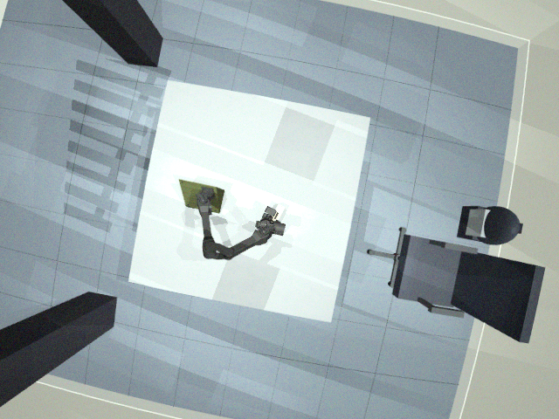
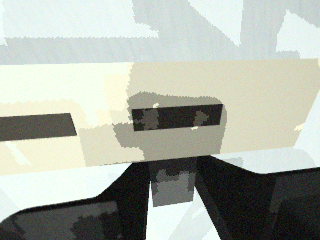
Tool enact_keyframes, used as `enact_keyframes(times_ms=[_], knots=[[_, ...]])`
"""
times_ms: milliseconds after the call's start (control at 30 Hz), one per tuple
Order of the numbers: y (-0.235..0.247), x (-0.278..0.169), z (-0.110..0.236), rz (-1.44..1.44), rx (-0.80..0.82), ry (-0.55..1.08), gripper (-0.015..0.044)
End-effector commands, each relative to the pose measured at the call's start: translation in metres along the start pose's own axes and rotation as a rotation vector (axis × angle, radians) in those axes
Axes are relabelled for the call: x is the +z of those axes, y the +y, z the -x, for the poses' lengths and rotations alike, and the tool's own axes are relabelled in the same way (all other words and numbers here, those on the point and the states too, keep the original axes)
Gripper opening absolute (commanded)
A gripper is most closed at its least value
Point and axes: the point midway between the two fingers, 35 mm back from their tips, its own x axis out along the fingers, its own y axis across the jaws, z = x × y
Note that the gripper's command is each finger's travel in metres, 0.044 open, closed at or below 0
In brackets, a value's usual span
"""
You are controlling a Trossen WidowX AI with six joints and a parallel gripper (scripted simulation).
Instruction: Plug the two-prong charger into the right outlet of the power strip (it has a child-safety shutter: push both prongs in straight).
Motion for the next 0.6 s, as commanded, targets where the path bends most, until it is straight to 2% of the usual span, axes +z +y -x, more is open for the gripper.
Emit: enact_keyframes(times_ms=[0,567], knots=[[-0.0004,0.006,0.0052,-0.012,0.001,-0.02,0.0],[-0.0008,0.0073,0.0052,-0.012,0.001,-0.021,0.0]])
